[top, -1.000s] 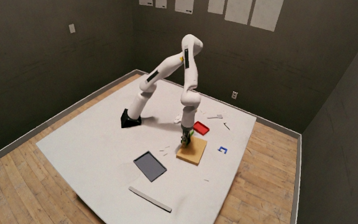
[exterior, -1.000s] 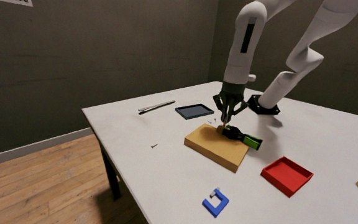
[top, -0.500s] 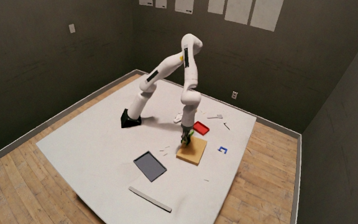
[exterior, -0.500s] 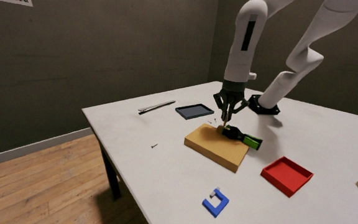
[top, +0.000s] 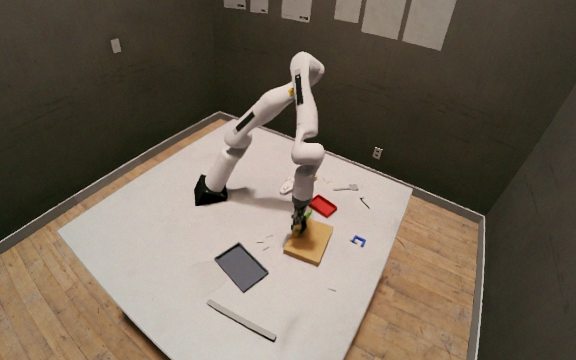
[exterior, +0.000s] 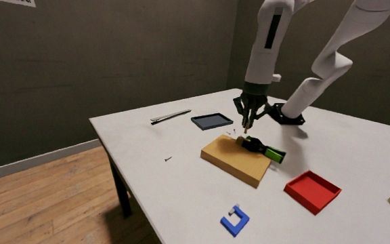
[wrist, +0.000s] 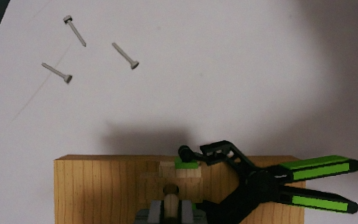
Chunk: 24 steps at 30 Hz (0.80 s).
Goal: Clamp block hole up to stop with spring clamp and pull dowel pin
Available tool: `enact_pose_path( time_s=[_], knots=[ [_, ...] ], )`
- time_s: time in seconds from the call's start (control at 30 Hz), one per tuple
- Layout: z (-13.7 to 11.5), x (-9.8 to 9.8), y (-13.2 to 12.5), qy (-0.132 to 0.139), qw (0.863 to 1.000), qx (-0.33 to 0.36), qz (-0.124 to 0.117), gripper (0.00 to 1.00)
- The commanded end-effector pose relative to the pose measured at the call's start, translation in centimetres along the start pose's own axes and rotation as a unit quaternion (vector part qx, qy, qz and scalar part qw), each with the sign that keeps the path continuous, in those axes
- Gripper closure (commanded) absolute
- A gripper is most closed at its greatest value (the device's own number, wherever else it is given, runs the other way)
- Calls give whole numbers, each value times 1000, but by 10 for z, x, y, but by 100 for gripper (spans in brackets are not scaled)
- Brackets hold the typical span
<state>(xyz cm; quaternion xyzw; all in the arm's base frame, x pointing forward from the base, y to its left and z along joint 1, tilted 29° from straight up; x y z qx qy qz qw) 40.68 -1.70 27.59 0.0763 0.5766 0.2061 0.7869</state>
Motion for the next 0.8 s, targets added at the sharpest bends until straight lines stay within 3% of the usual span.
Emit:
enact_pose_path(
  time_s=[0.0,0.77],
  knots=[
    [2,-7,0,-3,1000,1,-1,90],
    [2,-12,-1,-3,1000,1,-1,90]
  ],
)
Point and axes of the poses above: the point where the finger pads meet when closed, its own x axis out along the fingers, its own y axis across the jaws, z = x × y, the point moved 8 cm from there along -x, back along the fingers, and after that the axes turned 7 degrees about x, right-handed, at the moved point
